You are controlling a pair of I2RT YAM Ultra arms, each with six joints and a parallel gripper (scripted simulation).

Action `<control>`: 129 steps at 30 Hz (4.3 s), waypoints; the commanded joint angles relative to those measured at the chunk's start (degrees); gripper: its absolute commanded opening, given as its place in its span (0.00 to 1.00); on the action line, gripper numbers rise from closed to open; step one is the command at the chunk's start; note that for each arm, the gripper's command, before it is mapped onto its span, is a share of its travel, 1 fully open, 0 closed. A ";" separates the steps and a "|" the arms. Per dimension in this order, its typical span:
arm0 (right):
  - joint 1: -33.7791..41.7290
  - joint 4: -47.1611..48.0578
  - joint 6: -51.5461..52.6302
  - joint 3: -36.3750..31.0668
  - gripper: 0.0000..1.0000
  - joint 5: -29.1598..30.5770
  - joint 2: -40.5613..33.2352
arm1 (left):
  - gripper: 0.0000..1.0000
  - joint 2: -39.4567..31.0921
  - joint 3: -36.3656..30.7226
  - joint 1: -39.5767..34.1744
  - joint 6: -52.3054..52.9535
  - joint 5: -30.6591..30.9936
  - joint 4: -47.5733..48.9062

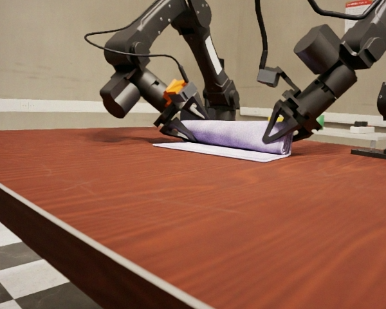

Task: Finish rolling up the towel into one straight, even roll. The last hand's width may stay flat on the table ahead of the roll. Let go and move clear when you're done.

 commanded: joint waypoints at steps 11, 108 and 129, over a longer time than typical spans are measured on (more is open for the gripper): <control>-0.41 -1.38 -0.07 2.62 0.85 0.42 -1.10 | 0.38 1.00 2.53 -0.25 -0.53 0.66 -0.17; -2.94 68.70 -6.24 -51.26 0.60 -3.95 -41.28 | 0.38 46.71 47.93 14.70 11.52 30.78 -65.55; -2.93 68.71 -6.22 -51.26 0.36 -3.95 -41.29 | 0.38 46.71 47.93 14.70 11.52 30.78 -65.55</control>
